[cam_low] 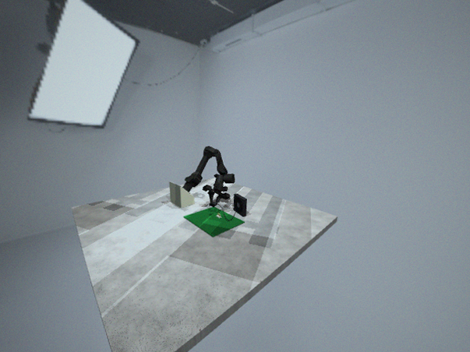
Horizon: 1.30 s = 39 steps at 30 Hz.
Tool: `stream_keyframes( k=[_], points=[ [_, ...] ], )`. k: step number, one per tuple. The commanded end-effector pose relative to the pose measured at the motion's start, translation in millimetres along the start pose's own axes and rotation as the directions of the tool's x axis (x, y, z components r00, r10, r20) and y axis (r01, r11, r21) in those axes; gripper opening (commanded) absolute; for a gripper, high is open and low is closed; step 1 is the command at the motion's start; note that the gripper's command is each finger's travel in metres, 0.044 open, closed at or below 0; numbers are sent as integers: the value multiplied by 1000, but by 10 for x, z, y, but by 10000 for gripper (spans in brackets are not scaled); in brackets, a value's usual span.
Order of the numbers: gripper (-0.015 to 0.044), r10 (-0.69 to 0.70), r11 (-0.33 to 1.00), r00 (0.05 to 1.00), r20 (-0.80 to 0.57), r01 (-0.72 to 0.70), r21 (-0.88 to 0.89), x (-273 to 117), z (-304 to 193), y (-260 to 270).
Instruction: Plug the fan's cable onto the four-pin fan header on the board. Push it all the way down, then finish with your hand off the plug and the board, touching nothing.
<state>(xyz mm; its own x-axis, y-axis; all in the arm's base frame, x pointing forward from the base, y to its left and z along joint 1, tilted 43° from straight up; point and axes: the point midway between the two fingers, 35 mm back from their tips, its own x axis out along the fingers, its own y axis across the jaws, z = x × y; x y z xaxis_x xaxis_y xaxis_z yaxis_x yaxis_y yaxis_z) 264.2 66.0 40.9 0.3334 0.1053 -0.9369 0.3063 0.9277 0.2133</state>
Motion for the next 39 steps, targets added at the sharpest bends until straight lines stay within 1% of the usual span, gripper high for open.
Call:
stream_keyframes(
  k=[1,11,20,29,39],
  points=[
    [0,-13,1000,999,49,12,14,10,-20,-8],
    [0,-20,999,980,199,10,50,-12,-15,29],
    [0,-9,995,944,331,-23,93,-61,-15,63],
    [0,12,987,891,454,-84,140,-134,-23,92],
    [0,42,965,816,576,-183,189,-239,-47,109]
  ],
)
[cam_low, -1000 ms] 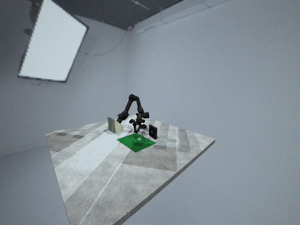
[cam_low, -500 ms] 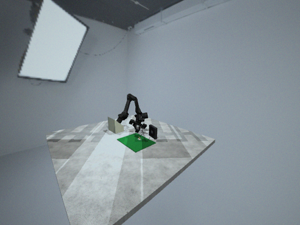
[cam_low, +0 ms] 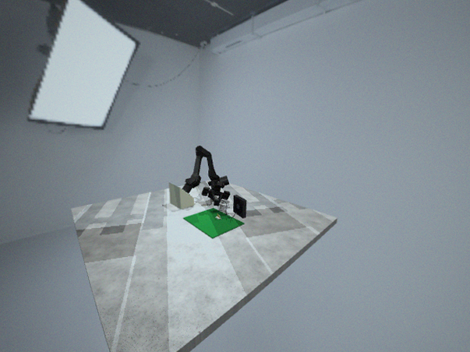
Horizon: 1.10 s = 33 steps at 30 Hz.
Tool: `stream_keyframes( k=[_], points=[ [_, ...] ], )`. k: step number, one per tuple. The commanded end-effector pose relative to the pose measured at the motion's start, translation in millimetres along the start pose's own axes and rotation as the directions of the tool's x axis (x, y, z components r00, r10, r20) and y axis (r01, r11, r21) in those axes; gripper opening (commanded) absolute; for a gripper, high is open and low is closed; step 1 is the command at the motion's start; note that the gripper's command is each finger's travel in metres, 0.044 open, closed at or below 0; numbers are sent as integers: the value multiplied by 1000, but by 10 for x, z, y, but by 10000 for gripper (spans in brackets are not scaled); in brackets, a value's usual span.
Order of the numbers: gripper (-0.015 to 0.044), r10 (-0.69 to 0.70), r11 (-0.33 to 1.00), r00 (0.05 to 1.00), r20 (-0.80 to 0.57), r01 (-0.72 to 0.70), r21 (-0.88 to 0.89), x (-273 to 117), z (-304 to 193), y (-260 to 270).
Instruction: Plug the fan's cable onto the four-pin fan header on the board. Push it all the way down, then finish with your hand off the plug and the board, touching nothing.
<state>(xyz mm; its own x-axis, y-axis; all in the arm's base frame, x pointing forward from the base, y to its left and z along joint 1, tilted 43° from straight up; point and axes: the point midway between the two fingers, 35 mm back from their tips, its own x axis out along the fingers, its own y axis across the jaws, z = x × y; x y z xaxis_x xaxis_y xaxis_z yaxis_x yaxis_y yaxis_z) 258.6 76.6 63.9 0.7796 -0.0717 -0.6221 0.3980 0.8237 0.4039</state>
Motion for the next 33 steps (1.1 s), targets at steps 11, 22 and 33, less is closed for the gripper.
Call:
stream_keyframes(
  k=[11,22,33],
  points=[
    [0,77,983,983,169,-103,151,-163,31,-18],
    [0,106,969,970,219,-150,198,-242,88,-18],
    [0,103,969,971,217,-147,196,-250,118,-28]
  ],
)
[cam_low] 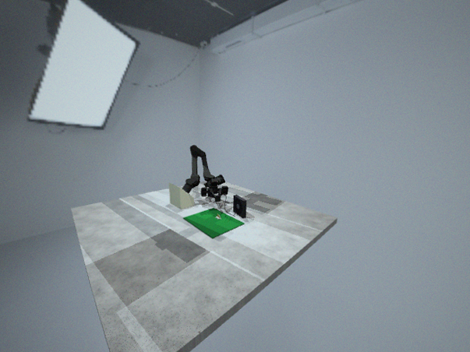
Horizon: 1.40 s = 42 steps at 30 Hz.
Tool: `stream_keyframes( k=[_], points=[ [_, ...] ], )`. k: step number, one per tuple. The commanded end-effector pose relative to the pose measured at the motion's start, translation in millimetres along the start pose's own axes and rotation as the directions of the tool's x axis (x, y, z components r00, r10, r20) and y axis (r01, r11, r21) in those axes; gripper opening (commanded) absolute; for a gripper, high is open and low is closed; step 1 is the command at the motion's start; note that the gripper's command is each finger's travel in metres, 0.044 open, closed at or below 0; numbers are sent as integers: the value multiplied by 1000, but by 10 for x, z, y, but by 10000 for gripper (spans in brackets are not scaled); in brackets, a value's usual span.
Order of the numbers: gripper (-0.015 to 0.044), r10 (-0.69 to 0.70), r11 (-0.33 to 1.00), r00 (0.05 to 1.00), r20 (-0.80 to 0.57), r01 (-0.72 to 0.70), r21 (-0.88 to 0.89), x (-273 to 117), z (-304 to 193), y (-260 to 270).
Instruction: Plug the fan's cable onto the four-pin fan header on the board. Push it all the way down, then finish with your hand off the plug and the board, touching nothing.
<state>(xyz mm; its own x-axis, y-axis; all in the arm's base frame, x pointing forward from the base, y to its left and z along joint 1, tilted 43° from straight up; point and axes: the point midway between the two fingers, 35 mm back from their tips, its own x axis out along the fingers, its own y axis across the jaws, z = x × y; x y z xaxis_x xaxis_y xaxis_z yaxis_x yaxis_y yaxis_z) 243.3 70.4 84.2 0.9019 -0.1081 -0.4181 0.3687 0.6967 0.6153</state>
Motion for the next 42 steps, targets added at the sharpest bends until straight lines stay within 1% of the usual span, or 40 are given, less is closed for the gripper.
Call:
stream_keyframes(
  k=[1,12,42],
  points=[
    [0,1,1000,1000,1,-1,-1,-7,33,3],
    [0,0,1000,1000,2,0,1,-6,31,-1],
    [0,-2,1000,1000,3,2,7,48,-226,1]
  ],
)
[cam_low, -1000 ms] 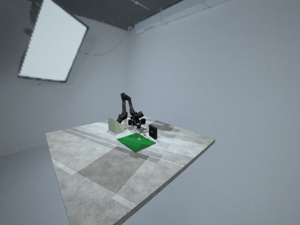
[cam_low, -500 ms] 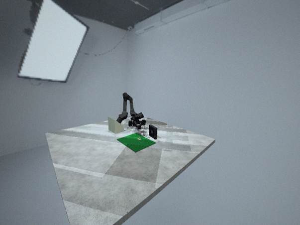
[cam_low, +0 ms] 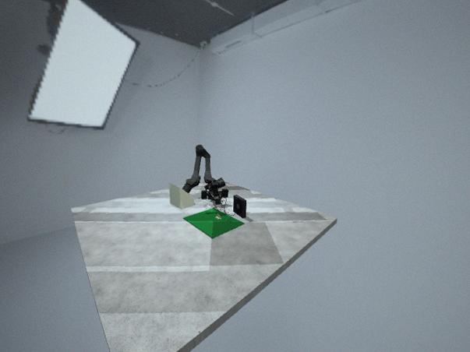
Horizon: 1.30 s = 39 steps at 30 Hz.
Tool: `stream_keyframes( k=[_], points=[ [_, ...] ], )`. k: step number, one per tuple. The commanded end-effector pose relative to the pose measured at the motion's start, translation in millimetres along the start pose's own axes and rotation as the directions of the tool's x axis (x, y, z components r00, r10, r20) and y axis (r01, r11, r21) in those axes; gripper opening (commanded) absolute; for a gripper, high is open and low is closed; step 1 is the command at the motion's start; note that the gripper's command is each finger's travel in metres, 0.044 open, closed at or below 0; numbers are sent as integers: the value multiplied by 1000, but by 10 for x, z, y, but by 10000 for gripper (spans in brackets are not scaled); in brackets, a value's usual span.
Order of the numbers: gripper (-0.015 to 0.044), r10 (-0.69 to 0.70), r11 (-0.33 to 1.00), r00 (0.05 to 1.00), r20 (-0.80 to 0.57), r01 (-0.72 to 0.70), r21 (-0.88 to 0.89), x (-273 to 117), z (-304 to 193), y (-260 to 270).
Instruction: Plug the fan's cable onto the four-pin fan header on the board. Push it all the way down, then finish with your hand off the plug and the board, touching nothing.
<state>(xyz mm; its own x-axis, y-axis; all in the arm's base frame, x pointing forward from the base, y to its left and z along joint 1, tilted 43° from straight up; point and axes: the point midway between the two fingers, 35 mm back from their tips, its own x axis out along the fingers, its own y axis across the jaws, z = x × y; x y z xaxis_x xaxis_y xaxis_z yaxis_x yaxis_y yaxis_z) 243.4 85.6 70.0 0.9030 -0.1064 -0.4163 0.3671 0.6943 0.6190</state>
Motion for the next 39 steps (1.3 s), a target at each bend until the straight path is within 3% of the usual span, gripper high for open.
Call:
stream_keyframes(
  k=[1,39],
  points=[
    [0,-5,1000,1000,2,5,3,7,-32,-19],
    [0,-6,1000,1000,1,6,3,70,-373,-25]
  ],
)
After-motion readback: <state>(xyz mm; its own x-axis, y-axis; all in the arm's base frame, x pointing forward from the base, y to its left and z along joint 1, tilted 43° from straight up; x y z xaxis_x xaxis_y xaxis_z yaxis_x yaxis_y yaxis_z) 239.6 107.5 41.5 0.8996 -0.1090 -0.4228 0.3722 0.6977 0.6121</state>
